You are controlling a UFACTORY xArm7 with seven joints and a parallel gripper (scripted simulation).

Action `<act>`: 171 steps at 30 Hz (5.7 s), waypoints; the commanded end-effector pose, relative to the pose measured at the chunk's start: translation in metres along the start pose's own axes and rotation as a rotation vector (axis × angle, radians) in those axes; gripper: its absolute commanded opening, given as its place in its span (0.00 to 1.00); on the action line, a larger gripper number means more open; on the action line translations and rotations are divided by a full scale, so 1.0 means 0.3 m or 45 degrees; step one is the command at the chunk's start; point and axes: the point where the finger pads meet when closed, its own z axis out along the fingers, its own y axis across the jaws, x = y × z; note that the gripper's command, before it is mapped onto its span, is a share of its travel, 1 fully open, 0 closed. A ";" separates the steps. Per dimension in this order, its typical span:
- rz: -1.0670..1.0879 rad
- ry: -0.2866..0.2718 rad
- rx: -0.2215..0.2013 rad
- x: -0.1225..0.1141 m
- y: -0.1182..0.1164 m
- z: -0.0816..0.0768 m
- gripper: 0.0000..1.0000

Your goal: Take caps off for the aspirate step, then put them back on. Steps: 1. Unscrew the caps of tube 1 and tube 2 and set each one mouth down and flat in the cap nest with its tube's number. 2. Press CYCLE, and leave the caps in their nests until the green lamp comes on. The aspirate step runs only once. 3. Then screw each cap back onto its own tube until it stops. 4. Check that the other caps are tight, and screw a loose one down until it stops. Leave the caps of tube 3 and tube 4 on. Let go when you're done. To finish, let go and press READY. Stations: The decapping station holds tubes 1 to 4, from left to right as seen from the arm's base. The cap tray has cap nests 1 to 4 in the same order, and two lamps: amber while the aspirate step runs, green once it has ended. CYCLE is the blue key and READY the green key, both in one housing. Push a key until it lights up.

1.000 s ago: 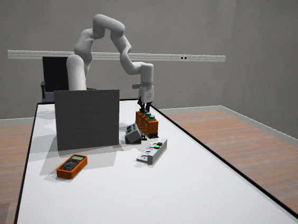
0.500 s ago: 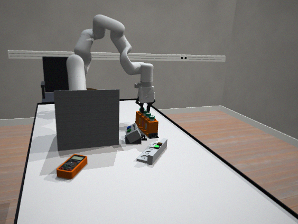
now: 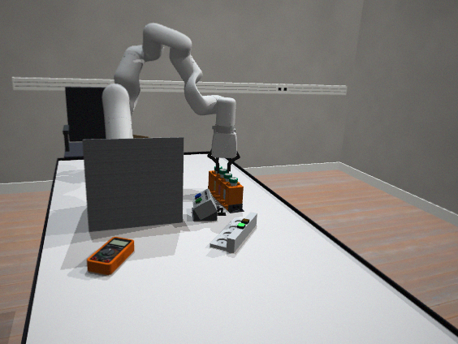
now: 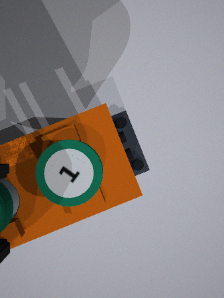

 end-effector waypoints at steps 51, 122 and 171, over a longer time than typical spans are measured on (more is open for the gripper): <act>-0.977 -0.006 0.002 -0.001 0.005 -0.007 0.00; -0.977 -0.006 0.002 0.000 0.005 -0.007 0.46; 0.023 -0.006 0.000 0.000 0.005 -0.003 0.00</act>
